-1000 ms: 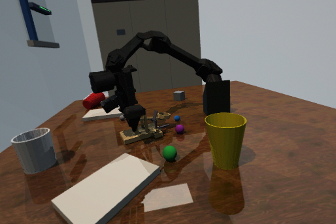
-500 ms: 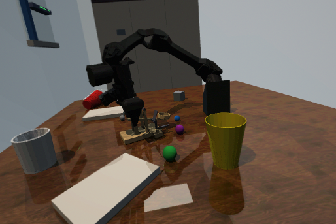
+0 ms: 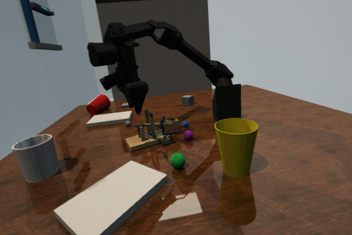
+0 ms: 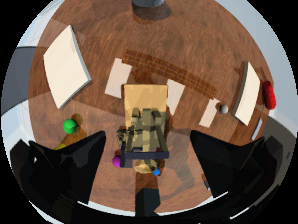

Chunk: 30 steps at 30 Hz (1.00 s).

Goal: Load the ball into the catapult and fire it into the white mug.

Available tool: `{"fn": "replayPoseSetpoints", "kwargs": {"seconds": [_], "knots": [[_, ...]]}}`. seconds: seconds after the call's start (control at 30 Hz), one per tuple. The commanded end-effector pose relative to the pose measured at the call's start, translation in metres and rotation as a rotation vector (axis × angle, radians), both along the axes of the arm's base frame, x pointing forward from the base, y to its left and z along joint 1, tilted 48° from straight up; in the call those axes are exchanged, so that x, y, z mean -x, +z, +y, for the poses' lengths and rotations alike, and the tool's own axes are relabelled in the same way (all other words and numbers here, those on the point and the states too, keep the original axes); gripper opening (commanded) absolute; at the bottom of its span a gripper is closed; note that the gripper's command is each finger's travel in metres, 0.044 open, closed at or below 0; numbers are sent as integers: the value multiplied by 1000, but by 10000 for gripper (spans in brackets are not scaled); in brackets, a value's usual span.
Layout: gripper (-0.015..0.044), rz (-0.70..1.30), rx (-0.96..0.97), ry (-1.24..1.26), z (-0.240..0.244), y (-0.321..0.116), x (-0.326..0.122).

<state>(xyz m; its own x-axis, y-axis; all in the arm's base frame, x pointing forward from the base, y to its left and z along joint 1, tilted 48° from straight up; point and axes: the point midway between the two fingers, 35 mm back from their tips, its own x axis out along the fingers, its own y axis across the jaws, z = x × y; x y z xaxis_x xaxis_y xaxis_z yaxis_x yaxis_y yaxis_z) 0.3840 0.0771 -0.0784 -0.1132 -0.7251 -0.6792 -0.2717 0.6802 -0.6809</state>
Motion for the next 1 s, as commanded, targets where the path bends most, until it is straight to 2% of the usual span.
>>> {"fn": "replayPoseSetpoints", "kwargs": {"seconds": [0.0, 0.13, 0.97], "knots": [[440, -8, -4, 5, 4, 3, 1], [440, -8, -2, 5, -27, -25, 5], [440, -8, -1, 5, -51, -49, 8]]}}
